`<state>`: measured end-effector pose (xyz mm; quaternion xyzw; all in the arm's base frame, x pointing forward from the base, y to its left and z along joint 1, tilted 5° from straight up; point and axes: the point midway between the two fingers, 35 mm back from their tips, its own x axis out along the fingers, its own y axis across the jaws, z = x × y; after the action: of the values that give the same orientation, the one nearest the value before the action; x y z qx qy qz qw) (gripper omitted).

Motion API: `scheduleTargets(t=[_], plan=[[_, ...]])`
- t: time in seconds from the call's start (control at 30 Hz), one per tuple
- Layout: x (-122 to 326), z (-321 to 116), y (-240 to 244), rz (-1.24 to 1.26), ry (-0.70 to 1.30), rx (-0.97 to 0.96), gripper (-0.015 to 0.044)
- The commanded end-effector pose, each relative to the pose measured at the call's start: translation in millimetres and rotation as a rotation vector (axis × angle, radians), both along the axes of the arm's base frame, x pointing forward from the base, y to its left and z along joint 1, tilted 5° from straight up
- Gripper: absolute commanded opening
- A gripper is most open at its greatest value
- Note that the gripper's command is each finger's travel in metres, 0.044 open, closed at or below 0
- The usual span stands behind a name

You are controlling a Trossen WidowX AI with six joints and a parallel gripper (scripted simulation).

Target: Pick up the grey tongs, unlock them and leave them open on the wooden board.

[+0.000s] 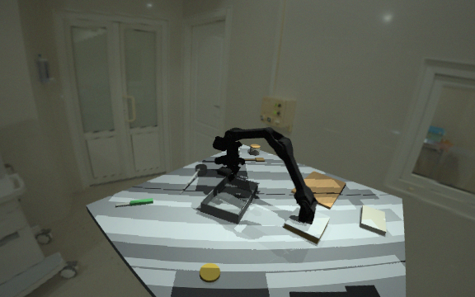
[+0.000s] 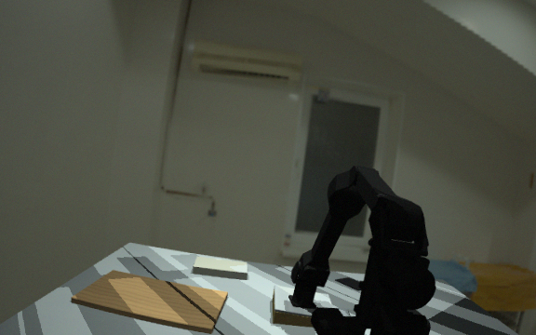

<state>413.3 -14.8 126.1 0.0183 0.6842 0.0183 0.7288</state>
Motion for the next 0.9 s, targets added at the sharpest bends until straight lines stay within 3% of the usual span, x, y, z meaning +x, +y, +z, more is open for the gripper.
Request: scheduleTargets(t=[0.0, 0.87], plan=[[1.1, 5.8, -25.4, -0.064, -0.012, -0.003, -0.015], [-55.4, 26.2, -196.8, -0.536, 0.005, 0.016, -0.015]])
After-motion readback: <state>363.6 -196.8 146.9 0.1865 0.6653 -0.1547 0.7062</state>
